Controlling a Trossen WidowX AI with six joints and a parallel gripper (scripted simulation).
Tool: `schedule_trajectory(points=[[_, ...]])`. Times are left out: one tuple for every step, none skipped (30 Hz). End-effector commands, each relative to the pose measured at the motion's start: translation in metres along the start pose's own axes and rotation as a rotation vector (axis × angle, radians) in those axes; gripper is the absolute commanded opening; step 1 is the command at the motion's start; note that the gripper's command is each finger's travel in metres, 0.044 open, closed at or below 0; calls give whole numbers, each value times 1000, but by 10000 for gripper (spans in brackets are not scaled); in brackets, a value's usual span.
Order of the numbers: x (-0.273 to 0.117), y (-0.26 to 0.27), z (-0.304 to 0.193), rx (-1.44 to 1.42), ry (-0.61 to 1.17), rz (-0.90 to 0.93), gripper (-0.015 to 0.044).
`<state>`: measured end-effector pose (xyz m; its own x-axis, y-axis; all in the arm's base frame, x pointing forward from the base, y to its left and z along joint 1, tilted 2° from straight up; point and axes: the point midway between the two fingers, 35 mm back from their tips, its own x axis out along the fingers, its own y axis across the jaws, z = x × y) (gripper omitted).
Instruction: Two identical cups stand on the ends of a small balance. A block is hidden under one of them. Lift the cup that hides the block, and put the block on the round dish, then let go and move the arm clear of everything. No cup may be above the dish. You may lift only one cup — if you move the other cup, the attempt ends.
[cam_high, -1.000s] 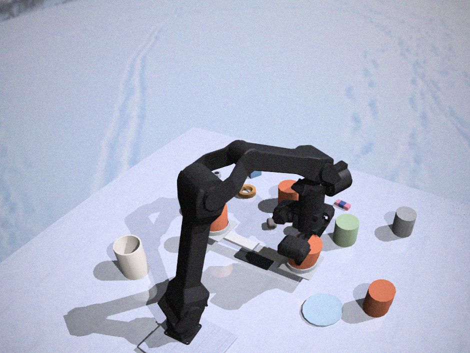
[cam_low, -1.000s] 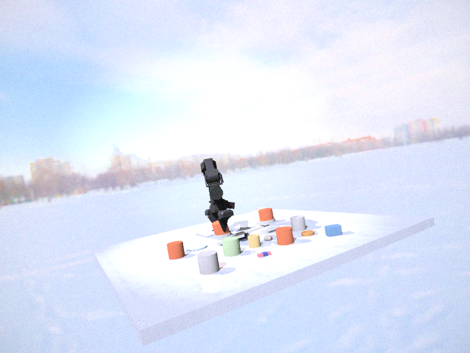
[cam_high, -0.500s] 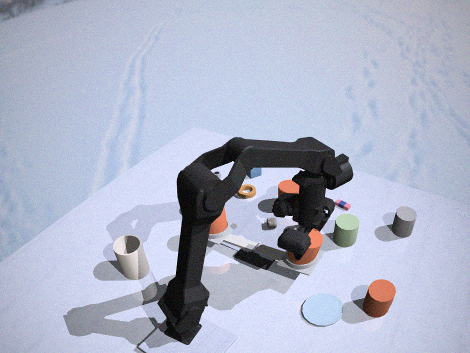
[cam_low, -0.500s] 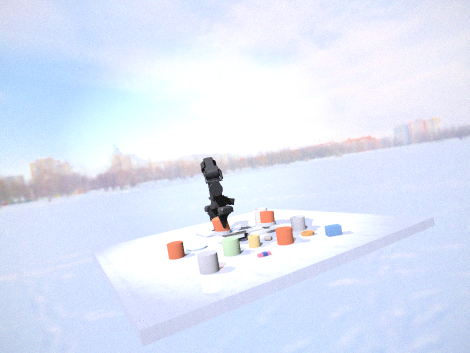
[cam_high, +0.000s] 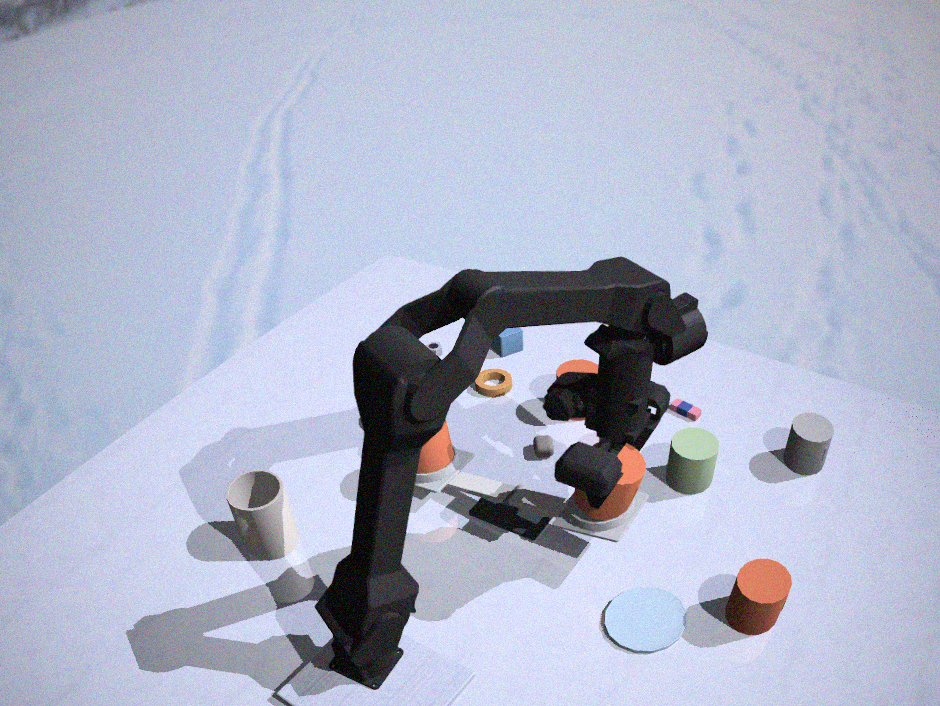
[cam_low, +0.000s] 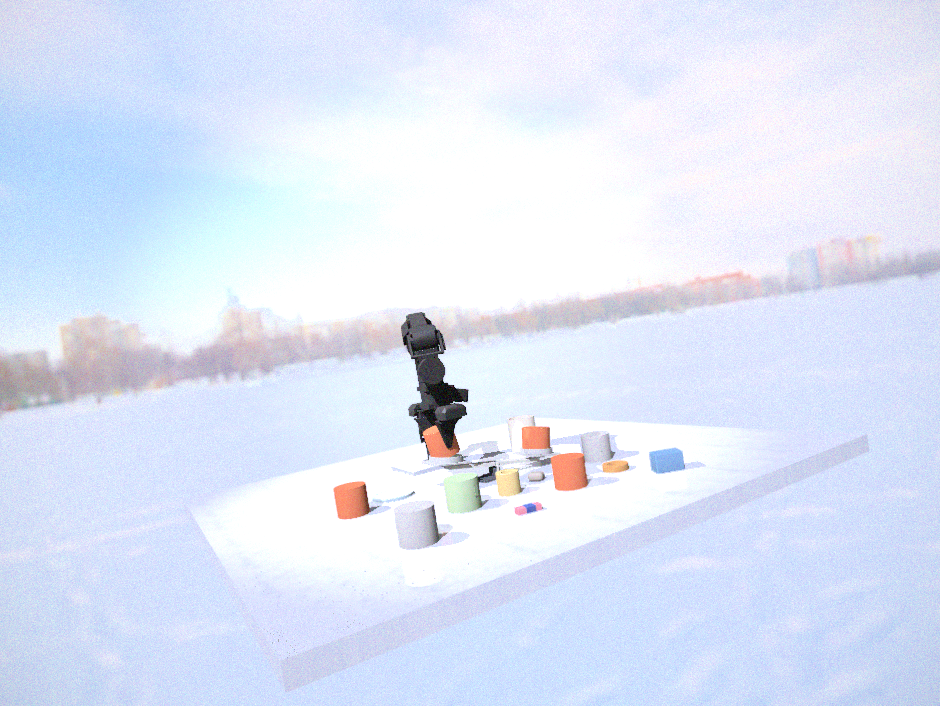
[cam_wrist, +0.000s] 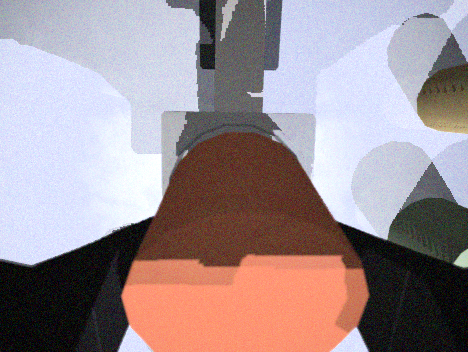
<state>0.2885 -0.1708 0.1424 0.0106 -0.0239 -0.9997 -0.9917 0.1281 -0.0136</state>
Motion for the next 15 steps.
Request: schedule_trajectory(points=[[-12,-4,-6,6,26,-25,0],[-13,-4,-6,6,26,-25,0],[-15,-4,-6,6,26,-25,0],[-16,-4,-6,6,26,-25,0],[-17,-4,-6,6,26,-25,0],[-18,-4,-6,6,26,-25,0],[-20,-4,-6,6,26,-25,0],[-21,-4,-6,6,26,-25,0],[-22,-4,-6,6,26,-25,0],[-24,-3,-6,6,26,-25,0],[-25,-3,-5,6,26,-25,0],[-26,-3,-5,6,26,-25,0],[-28,-3,-5,6,26,-25,0],[-29,-3,-5,6,26,-25,0],[-30,-3,-5,6,26,-25,0]])
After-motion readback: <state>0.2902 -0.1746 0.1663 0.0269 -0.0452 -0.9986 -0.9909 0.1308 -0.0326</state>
